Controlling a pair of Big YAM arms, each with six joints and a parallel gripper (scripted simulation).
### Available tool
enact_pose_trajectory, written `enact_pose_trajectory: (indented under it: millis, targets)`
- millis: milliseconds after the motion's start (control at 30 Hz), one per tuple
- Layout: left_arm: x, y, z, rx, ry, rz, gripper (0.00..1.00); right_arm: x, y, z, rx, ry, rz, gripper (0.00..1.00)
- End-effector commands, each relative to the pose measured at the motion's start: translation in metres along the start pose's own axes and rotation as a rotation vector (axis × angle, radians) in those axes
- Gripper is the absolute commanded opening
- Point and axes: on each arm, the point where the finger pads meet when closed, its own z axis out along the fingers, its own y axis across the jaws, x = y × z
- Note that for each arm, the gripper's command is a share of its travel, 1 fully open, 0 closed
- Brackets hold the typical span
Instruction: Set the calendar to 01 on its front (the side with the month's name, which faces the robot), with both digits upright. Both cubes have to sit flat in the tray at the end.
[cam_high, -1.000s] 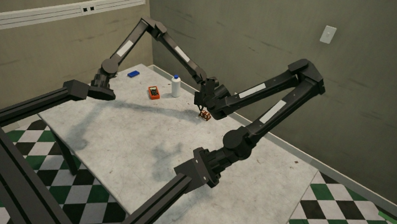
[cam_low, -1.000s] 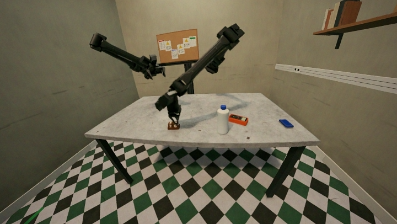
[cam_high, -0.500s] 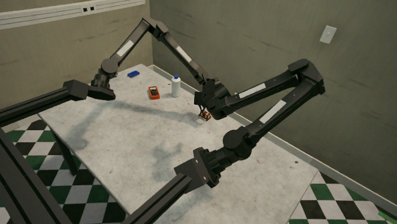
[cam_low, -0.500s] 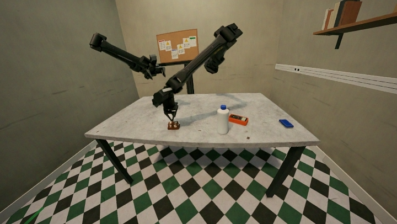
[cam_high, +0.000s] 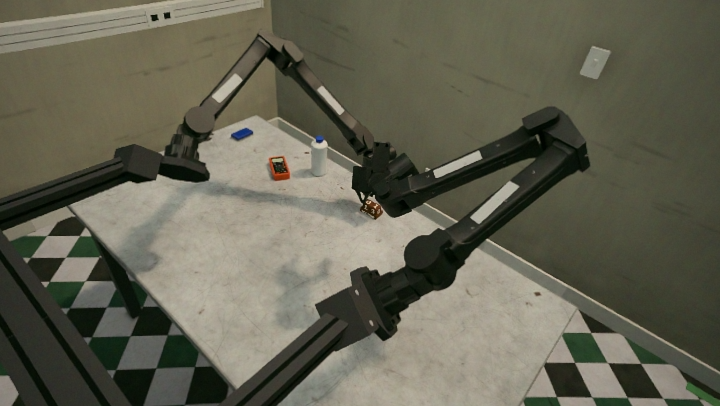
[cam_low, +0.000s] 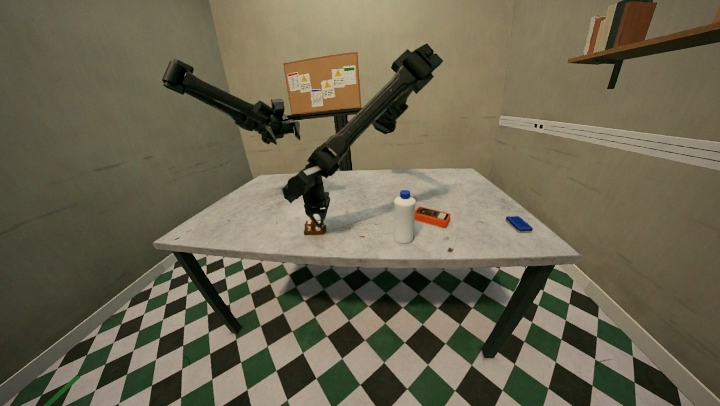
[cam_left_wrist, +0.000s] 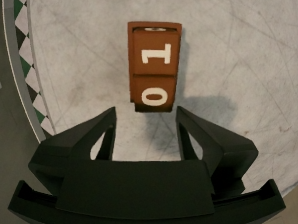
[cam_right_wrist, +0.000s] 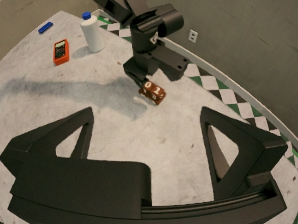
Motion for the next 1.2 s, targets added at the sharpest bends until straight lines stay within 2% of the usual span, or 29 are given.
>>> enact_pose_trajectory:
  millis: [0,200,633,667,767,833,900,1033,1067,1100,1167]
  targets:
    - [0.000,0.001,0.017,0.006,0.007,0.006,0.55,-0.001,-0.002,0.000,0.006,-0.002,-0.001,1.00]
    - [0.001,0.001,0.026,0.005,0.007,0.006,0.55,-0.001,-0.002,0.000,0.006,-0.002,-0.001,1.00]
    - [-0.001,0.000,0.022,0.007,0.005,0.011,0.55,-0.001,-0.002,0.000,0.006,-0.002,-0.001,1.00]
    - [-0.005,0.003,0.011,-0.005,-0.005,0.008,0.55,-0.001,-0.002,0.000,0.006,-0.002,-0.001,1.00]
    - [-0.008,0.000,0.013,0.003,-0.004,-0.002,0.55,-0.001,-0.002,0.000,0.006,-0.002,-0.001,1.00]
    - [-0.014,0.007,-0.015,-0.017,-0.022,-0.023,0.55,-0.001,-0.002,0.000,0.006,-0.002,-0.001,1.00]
    - [-0.019,0.004,-0.028,-0.018,-0.022,-0.020,0.55,-0.001,-0.002,0.000,0.006,-0.002,-0.001,1.00]
    - [-0.021,-0.001,-0.034,-0.015,-0.018,0.010,0.55,-0.001,-0.002,0.000,0.006,-0.002,-0.001,1.00]
    - [-0.026,-0.010,-0.029,-0.003,-0.014,0.031,0.55,-0.001,-0.002,0.000,0.006,-0.002,-0.001,1.00]
    - [-0.015,-0.008,-0.019,0.005,0.001,0.020,0.55,-0.001,-0.002,0.000,0.006,-0.002,-0.001,1.00]
    - [-0.015,-0.008,-0.019,0.005,0.000,0.020,0.55,-0.001,-0.002,0.000,0.006,-0.002,-0.001,1.00]
